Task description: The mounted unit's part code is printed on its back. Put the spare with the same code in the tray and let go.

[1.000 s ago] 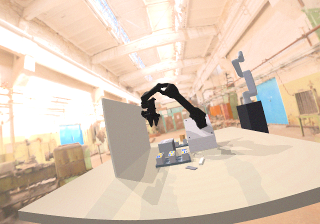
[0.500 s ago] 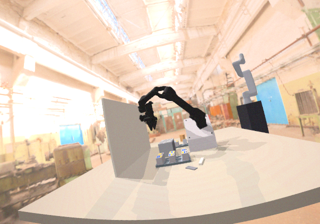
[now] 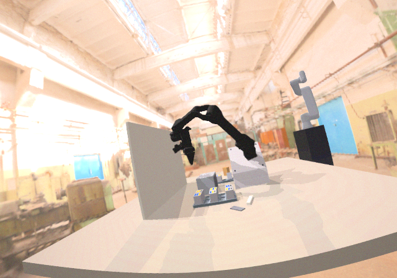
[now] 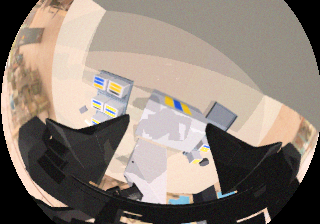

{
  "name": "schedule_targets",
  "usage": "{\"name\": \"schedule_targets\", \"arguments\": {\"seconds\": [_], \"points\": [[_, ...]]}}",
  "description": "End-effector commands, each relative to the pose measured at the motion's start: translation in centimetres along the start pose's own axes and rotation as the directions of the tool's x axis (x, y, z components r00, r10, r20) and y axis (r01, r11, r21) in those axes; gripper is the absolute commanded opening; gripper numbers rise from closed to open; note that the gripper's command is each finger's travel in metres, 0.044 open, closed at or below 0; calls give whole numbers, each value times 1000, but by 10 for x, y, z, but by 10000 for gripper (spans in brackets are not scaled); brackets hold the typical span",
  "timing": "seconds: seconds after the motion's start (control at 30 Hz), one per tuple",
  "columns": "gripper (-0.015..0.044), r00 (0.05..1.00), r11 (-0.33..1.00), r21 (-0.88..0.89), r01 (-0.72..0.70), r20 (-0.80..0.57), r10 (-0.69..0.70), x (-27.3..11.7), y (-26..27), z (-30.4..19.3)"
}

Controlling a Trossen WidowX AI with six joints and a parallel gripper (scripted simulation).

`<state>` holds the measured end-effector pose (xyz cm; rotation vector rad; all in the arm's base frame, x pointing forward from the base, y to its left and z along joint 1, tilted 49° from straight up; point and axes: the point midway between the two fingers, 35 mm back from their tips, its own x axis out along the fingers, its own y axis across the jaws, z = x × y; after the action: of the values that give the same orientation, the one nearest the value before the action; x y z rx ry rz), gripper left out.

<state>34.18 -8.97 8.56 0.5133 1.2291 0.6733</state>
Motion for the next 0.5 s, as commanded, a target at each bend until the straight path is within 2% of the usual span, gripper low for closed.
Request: {"name": "schedule_targets", "arguments": {"seconds": [0.0,0.13,0.3,0.37,0.47], "points": [[440,1000,937,-350,9,8,-7,11,57,-5],[440,1000,749,-662,8,10,-2,26,107,-25],[440,1000,392,-920,5,13,19,45,157,-60],[440,1000,335,-942,5,14,23,48,162,-66],[440,1000,335,-942,5,14,23,48,162,-66]]}}
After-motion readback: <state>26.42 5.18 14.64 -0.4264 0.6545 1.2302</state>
